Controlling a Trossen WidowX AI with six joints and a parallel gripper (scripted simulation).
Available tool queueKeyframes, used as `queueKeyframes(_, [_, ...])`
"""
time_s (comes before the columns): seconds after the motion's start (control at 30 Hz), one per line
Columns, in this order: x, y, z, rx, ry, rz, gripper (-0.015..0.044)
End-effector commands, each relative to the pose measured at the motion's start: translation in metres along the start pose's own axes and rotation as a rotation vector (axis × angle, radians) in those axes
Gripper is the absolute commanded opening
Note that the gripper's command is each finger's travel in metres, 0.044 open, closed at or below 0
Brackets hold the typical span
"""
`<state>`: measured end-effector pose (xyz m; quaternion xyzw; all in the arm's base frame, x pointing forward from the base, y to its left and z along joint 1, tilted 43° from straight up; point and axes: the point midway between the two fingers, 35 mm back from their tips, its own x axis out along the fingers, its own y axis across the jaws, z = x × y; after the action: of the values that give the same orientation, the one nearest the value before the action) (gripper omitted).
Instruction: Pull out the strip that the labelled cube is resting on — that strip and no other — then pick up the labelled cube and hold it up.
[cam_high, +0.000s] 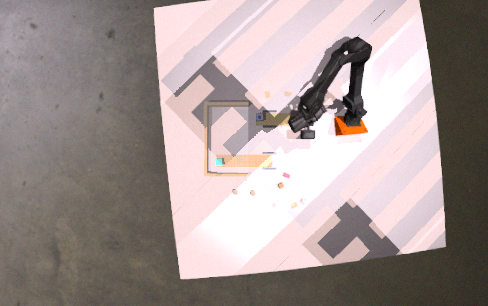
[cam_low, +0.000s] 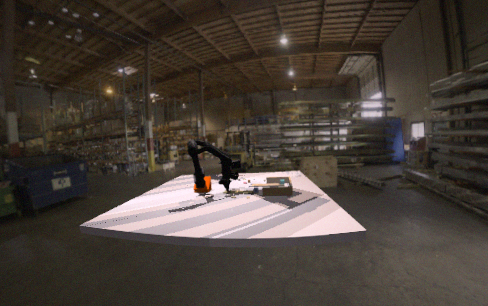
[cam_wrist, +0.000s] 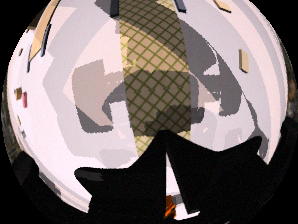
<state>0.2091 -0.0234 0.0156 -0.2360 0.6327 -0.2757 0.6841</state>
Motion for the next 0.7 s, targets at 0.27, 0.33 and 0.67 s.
queueKeyframes(0.27, [-0.036, 0.001, 0.021, -0.027, 0.008, 0.004, 0.0079])
queueKeyframes(0.33, [-0.036, 0.001, 0.028, -0.034, 0.008, 0.004, 0.0131])
queueKeyframes(0.67, [-0.039, 0.0, 0.061, -0.034, 0.006, 0.004, 0.0394])
